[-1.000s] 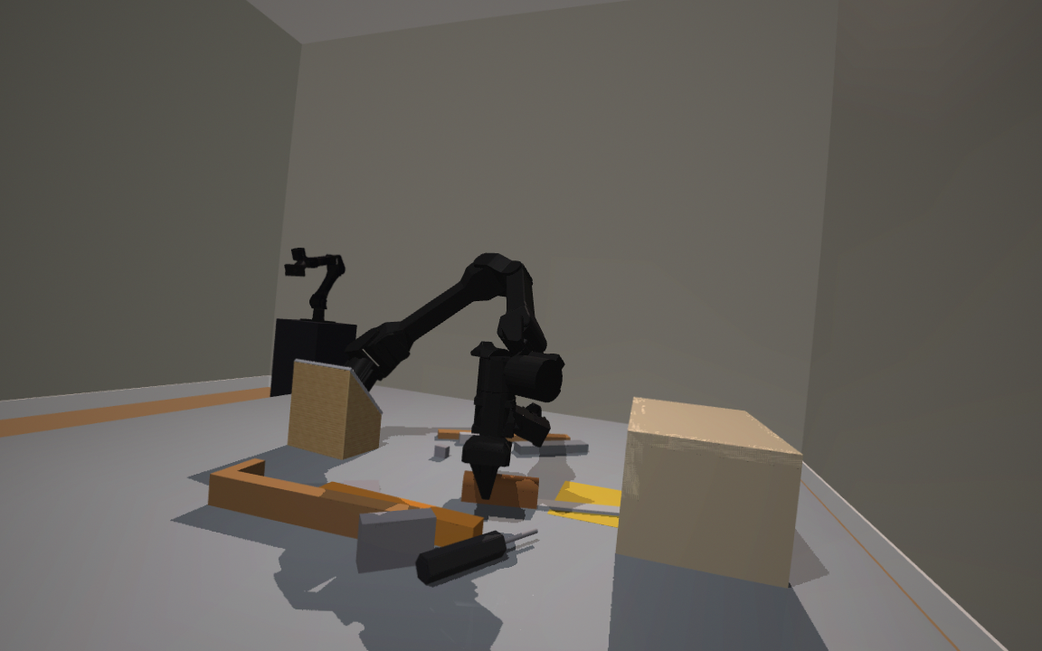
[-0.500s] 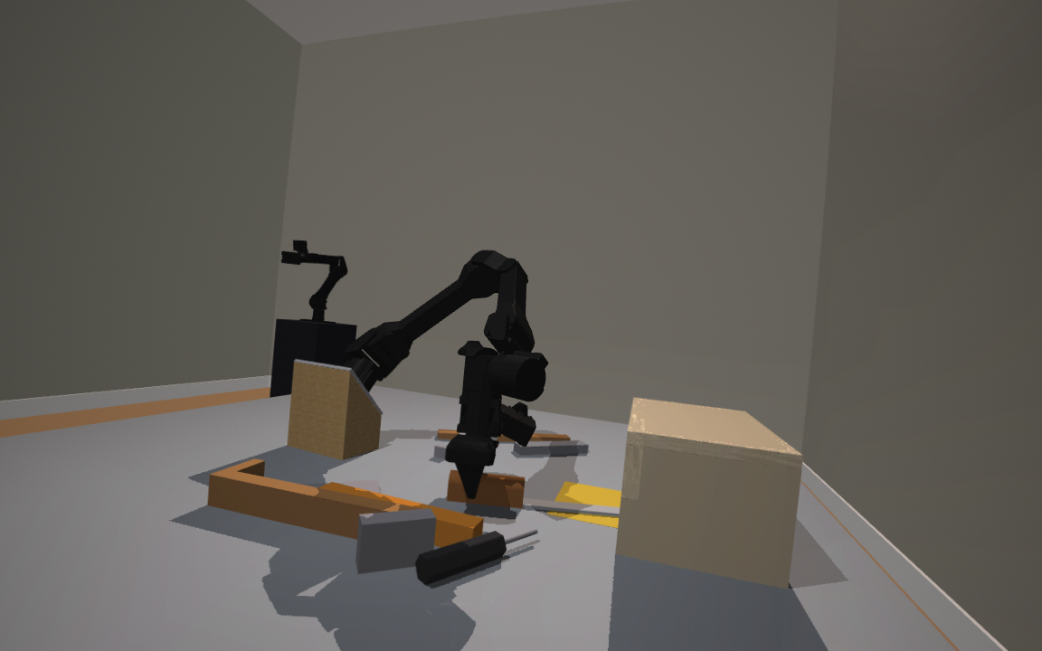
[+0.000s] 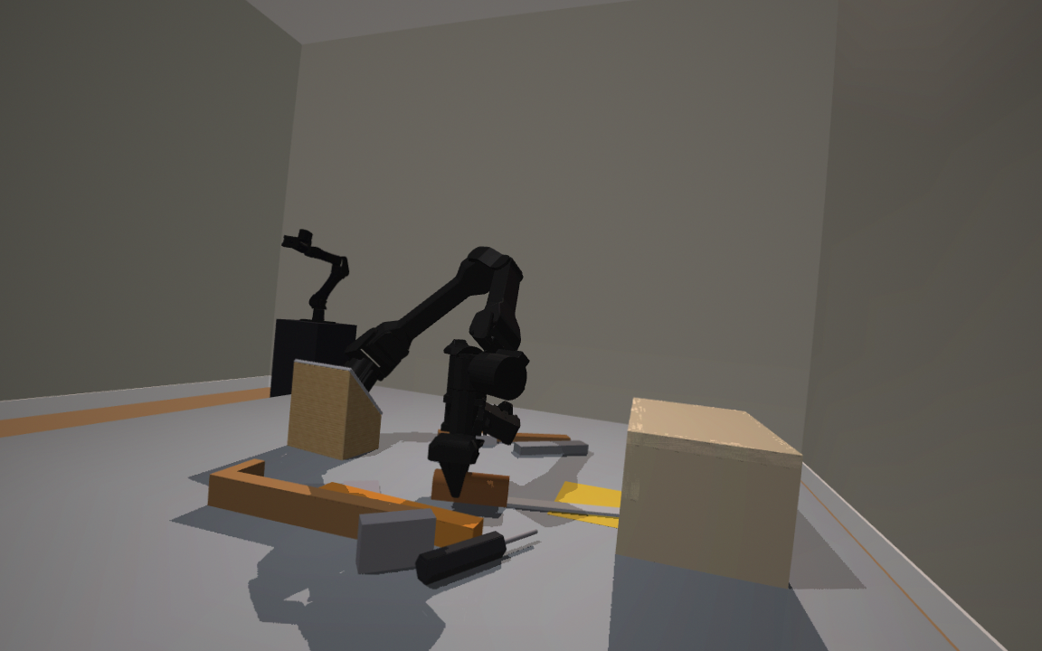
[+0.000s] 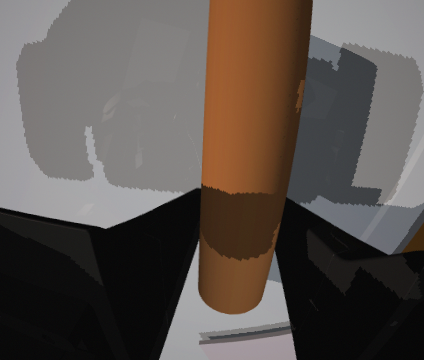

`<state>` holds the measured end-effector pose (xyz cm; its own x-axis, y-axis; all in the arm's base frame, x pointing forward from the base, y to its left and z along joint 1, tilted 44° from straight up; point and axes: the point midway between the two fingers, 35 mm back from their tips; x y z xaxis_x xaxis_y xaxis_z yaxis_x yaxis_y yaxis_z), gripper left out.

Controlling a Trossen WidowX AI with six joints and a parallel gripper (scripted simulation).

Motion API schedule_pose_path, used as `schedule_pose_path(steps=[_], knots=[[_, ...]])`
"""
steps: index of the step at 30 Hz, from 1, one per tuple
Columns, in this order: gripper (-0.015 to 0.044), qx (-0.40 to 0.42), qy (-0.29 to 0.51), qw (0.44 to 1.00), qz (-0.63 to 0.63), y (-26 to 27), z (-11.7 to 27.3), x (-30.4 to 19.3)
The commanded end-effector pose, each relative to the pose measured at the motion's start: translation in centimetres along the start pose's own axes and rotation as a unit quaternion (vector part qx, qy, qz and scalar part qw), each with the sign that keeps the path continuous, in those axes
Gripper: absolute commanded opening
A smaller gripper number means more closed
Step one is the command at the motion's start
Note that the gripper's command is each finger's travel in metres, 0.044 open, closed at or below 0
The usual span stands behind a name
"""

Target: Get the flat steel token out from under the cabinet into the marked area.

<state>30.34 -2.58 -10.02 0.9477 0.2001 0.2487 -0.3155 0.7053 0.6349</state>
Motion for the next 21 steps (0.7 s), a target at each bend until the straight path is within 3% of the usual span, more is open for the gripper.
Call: schedule_pose_path(steps=[1,21], knots=[[0.0,0.001,0.002,1.0,0.0,0.0,-0.1,-0.9],[0.0,0.001,0.003,1.0,-0.001,-0.4,-0.1,-4.6]])
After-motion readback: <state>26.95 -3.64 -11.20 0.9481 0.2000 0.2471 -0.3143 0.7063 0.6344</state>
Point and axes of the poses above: the point midway between the two fingers, 35 mm back from their tips, its own z axis back along the fingers, its own y axis across the jaws, x = y × z, and after that the axes turned 2 degrees about -z, right-handed
